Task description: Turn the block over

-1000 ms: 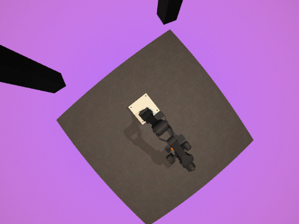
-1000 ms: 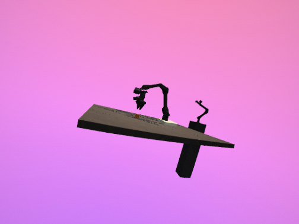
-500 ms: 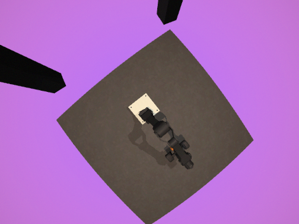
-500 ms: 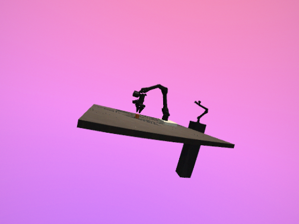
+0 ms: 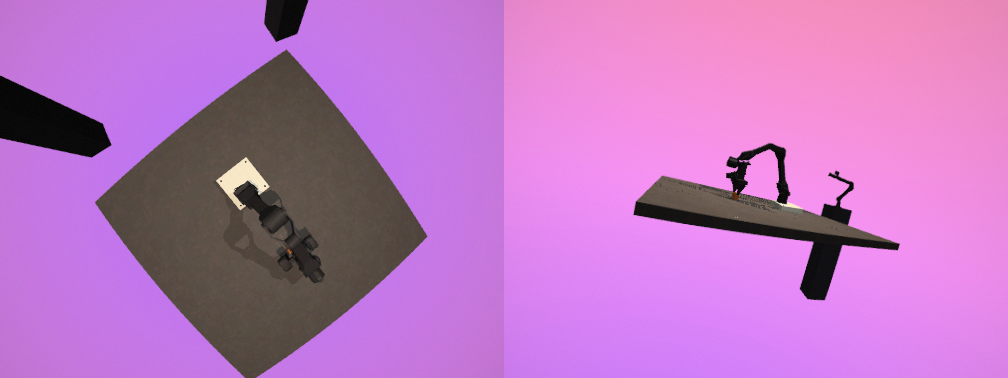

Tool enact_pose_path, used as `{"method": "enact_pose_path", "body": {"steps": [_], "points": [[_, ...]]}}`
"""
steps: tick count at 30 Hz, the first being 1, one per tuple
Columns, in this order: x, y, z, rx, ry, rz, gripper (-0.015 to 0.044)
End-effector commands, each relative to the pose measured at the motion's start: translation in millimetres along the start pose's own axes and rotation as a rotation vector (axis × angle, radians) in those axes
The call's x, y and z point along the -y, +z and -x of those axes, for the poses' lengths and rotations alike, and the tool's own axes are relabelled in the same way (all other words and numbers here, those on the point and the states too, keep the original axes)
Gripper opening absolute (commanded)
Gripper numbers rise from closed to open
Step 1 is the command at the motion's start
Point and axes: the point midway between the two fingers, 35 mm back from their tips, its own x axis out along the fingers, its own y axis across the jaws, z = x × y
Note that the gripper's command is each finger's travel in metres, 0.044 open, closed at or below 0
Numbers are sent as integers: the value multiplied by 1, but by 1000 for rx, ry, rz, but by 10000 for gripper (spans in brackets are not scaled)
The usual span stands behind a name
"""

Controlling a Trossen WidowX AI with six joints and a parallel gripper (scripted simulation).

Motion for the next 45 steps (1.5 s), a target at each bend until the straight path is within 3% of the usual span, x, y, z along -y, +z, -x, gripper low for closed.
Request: {"method": "enact_pose_path", "body": {"steps": [1,3,9,30,36,45], "points": [[0,-2,-9,-10,2,-5,440],[0,-2,-10,-10,2,-5,440],[0,-2,-10,-10,2,-5,282],[0,-2,-10,-10,2,-5,142],[0,-1,19,-9,2,-5,0],[0,0,16,60,0,-4,0]]}}
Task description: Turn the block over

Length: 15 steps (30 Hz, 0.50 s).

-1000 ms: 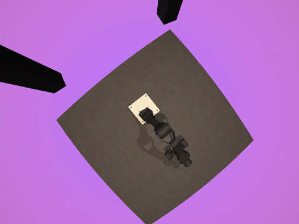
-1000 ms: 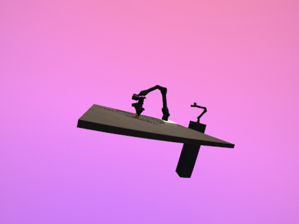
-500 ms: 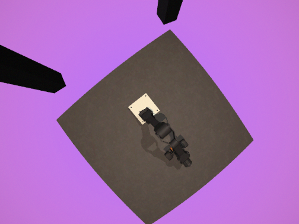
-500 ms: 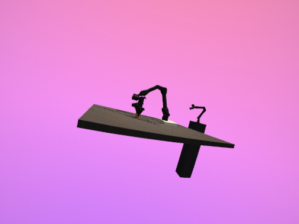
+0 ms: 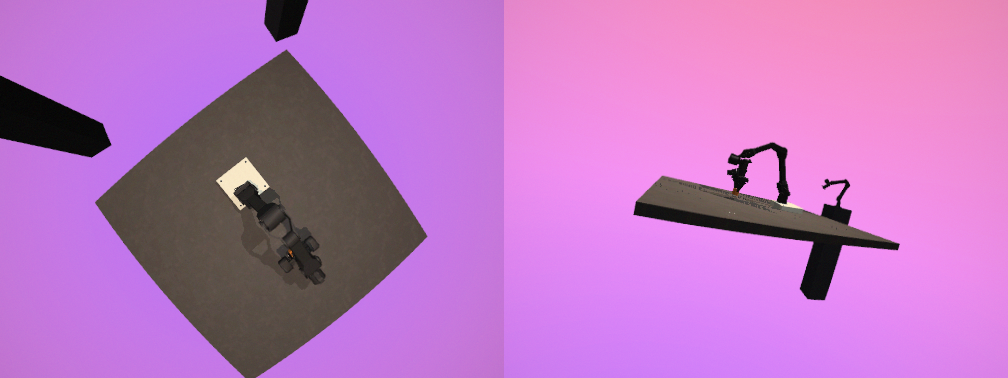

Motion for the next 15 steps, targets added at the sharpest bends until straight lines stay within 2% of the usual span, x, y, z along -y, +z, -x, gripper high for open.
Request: {"method": "enact_pose_path", "body": {"steps": [1,15], "points": [[0,-1,-3,43,-2,-1,0],[0,0,-11,260,-5,0,0]]}}
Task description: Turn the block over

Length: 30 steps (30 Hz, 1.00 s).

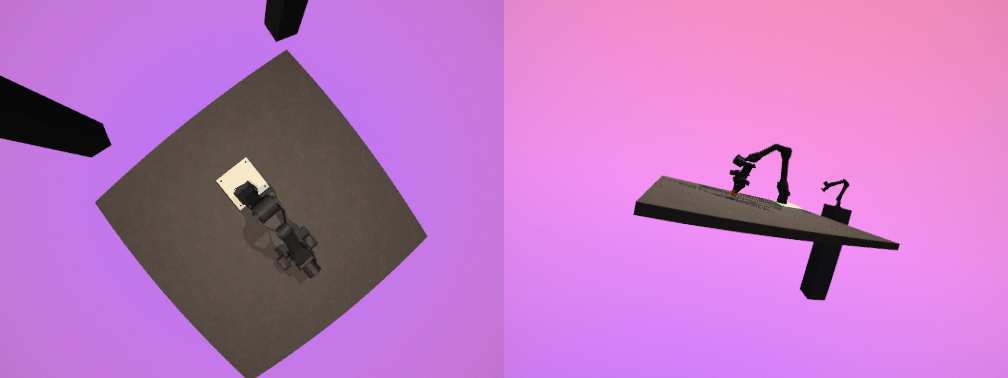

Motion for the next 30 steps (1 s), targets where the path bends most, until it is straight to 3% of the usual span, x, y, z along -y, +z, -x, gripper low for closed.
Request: {"method": "enact_pose_path", "body": {"steps": [1,22,30], "points": [[0,-1,-1,57,-3,-4,0],[0,-10,1,329,0,-7,0],[0,-3,-20,425,-3,-3,0]]}}
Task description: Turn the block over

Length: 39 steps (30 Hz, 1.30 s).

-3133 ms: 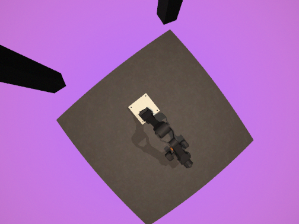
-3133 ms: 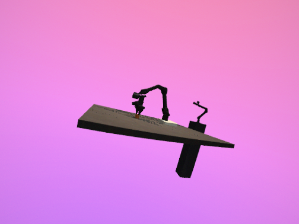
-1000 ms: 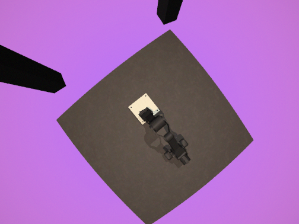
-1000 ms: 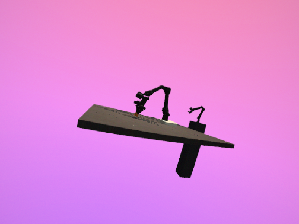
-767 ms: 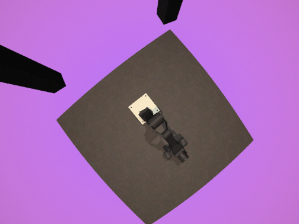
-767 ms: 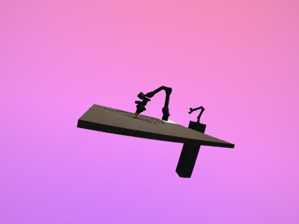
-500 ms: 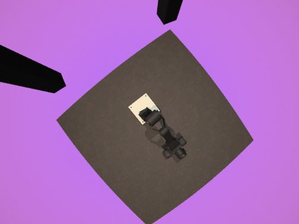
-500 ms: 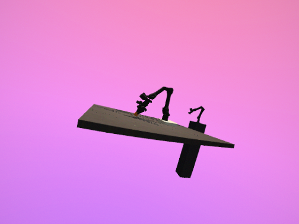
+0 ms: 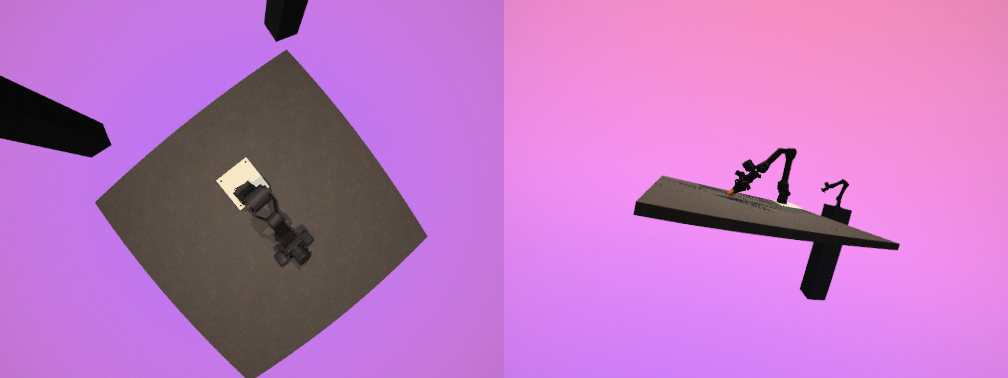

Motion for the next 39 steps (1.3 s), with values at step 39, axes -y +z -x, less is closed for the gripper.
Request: {"method": "enact_pose_path", "body": {"steps": [39], "points": [[0,-30,-15,510,-4,-8,0]]}}
